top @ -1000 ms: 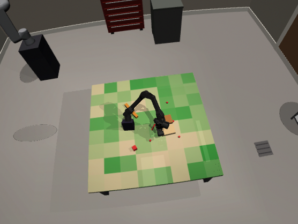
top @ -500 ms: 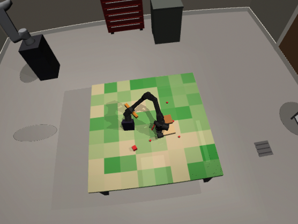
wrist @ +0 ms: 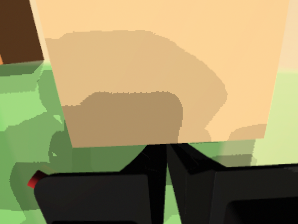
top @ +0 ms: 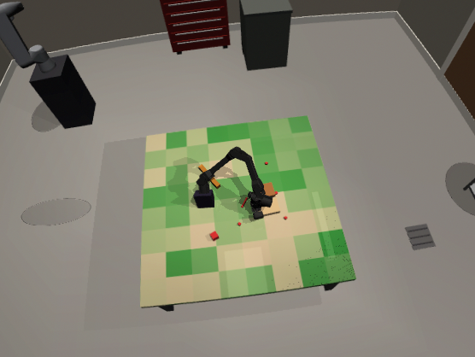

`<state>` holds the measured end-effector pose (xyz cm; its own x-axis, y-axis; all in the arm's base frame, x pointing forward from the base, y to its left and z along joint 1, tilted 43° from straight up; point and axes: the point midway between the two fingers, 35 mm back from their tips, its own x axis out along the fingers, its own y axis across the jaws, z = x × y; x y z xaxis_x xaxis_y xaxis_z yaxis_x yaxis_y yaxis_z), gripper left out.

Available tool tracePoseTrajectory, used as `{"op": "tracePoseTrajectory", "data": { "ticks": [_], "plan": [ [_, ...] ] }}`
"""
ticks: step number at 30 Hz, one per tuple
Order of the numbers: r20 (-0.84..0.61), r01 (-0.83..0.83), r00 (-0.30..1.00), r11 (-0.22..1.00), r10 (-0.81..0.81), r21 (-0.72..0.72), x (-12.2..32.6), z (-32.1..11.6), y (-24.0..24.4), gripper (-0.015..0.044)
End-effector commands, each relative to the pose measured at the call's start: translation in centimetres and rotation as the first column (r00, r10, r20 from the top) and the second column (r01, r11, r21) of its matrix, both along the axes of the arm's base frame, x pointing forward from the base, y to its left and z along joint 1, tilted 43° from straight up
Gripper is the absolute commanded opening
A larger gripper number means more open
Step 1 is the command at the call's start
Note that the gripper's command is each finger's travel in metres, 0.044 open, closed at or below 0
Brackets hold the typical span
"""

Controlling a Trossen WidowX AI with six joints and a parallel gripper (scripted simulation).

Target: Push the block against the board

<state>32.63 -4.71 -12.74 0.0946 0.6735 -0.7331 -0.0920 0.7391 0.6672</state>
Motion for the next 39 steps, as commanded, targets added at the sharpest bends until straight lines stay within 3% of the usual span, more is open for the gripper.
{"op": "tracePoseTrajectory", "data": {
  "ticks": [1, 35, 39],
  "plan": [
    [0.005, 0.003, 1.000, 1.000, -0.003, 0.003, 0.7, 0.1, 0.0, 0.0000],
    [0.002, 0.003, 1.000, 1.000, -0.003, 0.002, -4.3, -0.6, -0.1, 0.0000],
    [0.001, 0.003, 1.000, 1.000, -0.003, 0.001, -4.3, 2.5, -2.9, 0.0000]
  ]
}}
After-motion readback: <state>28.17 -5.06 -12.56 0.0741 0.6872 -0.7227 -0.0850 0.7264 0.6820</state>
